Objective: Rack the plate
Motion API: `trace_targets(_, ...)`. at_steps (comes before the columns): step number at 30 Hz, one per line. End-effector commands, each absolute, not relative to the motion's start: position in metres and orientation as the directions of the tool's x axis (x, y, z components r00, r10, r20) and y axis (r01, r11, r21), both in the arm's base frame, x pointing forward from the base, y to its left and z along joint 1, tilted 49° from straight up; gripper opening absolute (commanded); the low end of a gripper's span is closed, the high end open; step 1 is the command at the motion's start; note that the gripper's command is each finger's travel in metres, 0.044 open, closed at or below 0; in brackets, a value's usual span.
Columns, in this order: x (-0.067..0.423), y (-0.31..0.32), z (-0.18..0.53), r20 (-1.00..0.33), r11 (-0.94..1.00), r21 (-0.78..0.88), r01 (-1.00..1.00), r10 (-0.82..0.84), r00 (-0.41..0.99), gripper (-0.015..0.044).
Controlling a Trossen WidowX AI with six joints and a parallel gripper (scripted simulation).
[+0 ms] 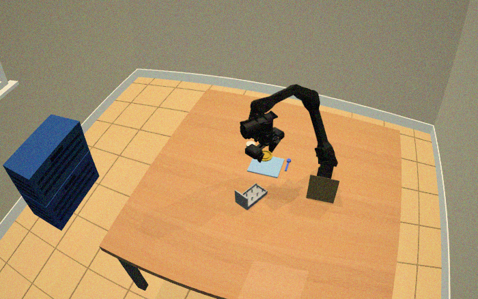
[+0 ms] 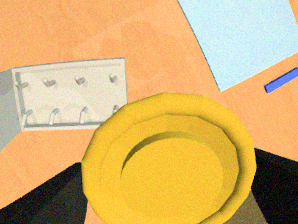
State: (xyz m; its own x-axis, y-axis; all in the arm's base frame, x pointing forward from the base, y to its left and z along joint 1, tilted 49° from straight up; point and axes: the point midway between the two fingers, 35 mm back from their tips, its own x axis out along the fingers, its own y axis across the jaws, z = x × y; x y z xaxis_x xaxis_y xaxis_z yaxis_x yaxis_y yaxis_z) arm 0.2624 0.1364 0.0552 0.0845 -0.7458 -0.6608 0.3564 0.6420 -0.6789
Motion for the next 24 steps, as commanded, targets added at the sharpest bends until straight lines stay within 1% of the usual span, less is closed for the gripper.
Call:
trace_targets(1, 0.260, 0.138, 0.052, -0.663, 0.639, -0.672, 0.374, -0.744, 0.079, 0.0000)
trace_targets(12, 0.257, 0.115, 0.029, -0.761, 0.739, -0.643, 0.200, -0.646, -0.061, 0.0000)
trace_targets(24, 0.253, 0.094, 0.007, -0.857, 0.869, -0.495, 0.014, -0.485, -0.178, 0.0000)
